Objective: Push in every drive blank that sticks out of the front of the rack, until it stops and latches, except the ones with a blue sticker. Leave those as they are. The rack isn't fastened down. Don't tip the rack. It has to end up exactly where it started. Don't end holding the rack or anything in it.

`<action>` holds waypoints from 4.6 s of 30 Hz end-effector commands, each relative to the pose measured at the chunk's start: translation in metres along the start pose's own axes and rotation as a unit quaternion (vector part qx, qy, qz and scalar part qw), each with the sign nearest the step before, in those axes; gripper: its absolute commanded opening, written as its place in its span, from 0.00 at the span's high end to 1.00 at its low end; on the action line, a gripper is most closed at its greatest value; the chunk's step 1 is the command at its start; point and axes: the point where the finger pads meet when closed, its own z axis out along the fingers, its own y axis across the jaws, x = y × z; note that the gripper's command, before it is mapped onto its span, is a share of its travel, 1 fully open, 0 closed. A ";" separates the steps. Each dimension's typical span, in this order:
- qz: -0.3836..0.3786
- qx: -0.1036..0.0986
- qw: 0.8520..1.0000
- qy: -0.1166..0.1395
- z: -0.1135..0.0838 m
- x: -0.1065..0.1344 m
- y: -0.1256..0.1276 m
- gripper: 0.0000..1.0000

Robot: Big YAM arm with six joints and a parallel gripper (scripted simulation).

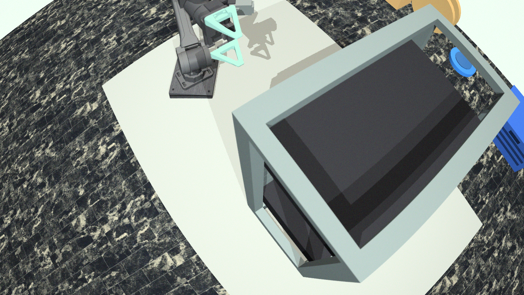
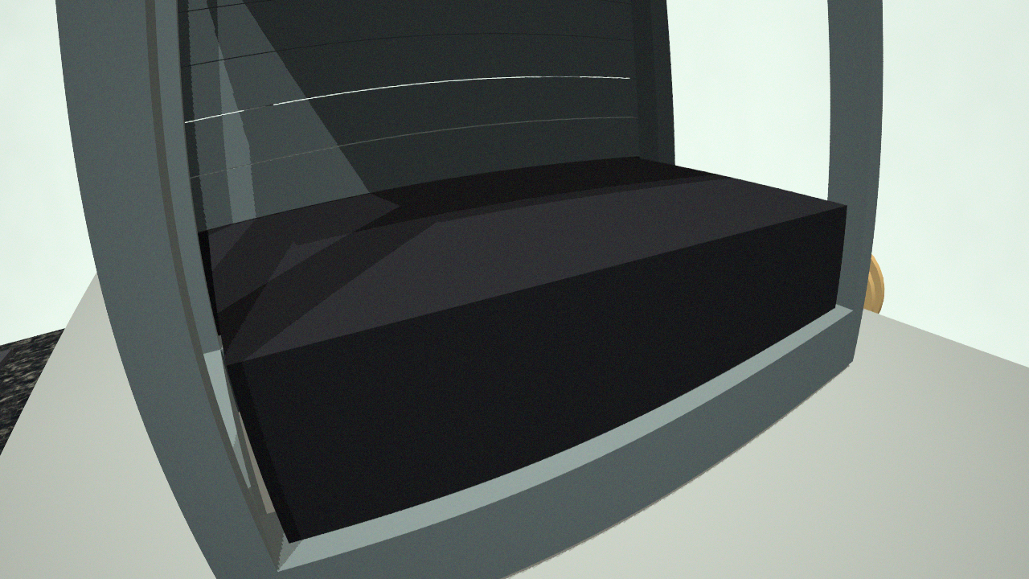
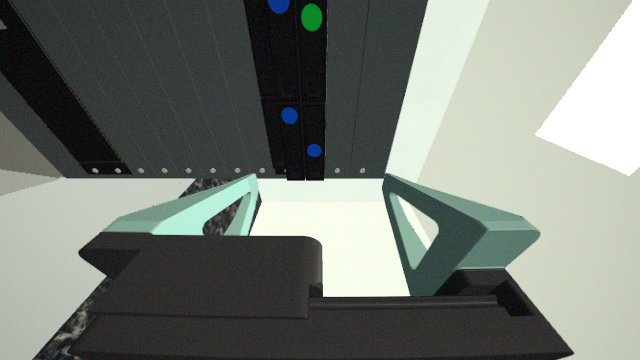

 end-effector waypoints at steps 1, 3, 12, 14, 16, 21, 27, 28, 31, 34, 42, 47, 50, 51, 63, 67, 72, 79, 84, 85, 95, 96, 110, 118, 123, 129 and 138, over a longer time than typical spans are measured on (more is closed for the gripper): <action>0.006 -0.001 1.000 -0.001 -0.003 -0.001 0.003 0.00; 0.006 -0.001 1.000 -0.001 -0.003 -0.001 0.003 0.00; 0.006 -0.001 1.000 -0.001 -0.003 -0.001 0.003 0.00; 0.006 -0.001 1.000 -0.001 -0.003 -0.001 0.003 0.00; 0.006 -0.001 1.000 -0.001 -0.003 -0.001 0.003 0.00; 0.006 -0.001 1.000 -0.001 -0.003 -0.001 0.003 0.00; 0.006 -0.001 1.000 -0.001 -0.003 -0.001 0.003 1.00; 0.006 -0.001 1.000 -0.001 -0.003 -0.001 0.003 1.00; 0.006 -0.001 1.000 -0.001 -0.003 -0.001 0.003 1.00; 0.006 -0.001 1.000 -0.001 -0.003 -0.001 0.003 1.00; 0.006 -0.001 1.000 -0.001 -0.003 -0.001 0.003 1.00; 0.006 -0.001 1.000 -0.001 -0.003 -0.001 0.003 1.00; 0.006 -0.001 1.000 -0.001 -0.003 -0.001 0.003 1.00; 0.006 -0.001 1.000 -0.001 -0.003 -0.001 0.003 1.00; 0.005 -0.002 1.000 -0.004 -0.001 -0.004 0.003 1.00; 0.002 -0.003 1.000 -0.004 0.002 -0.006 0.004 1.00; -0.004 0.002 1.000 -0.005 0.009 -0.016 0.003 1.00; -0.003 0.002 1.000 -0.005 0.018 -0.040 0.005 1.00; -0.001 0.015 1.000 -0.006 0.020 -0.053 -0.010 1.00; 0.001 0.020 1.000 -0.006 0.020 -0.057 -0.016 1.00; 0.010 0.034 0.999 -0.006 0.029 -0.088 -0.031 1.00; 0.011 0.033 0.999 -0.006 0.030 -0.089 -0.031 1.00; 0.018 0.035 0.999 0.001 0.071 -0.086 -0.032 1.00; 0.017 0.035 0.999 0.000 0.099 -0.087 -0.031 1.00; 0.018 0.038 0.999 -0.002 0.096 -0.088 -0.034 1.00; 0.016 0.035 0.999 -0.002 0.099 -0.089 -0.031 1.00; 0.016 0.035 0.999 -0.002 0.099 -0.089 -0.031 1.00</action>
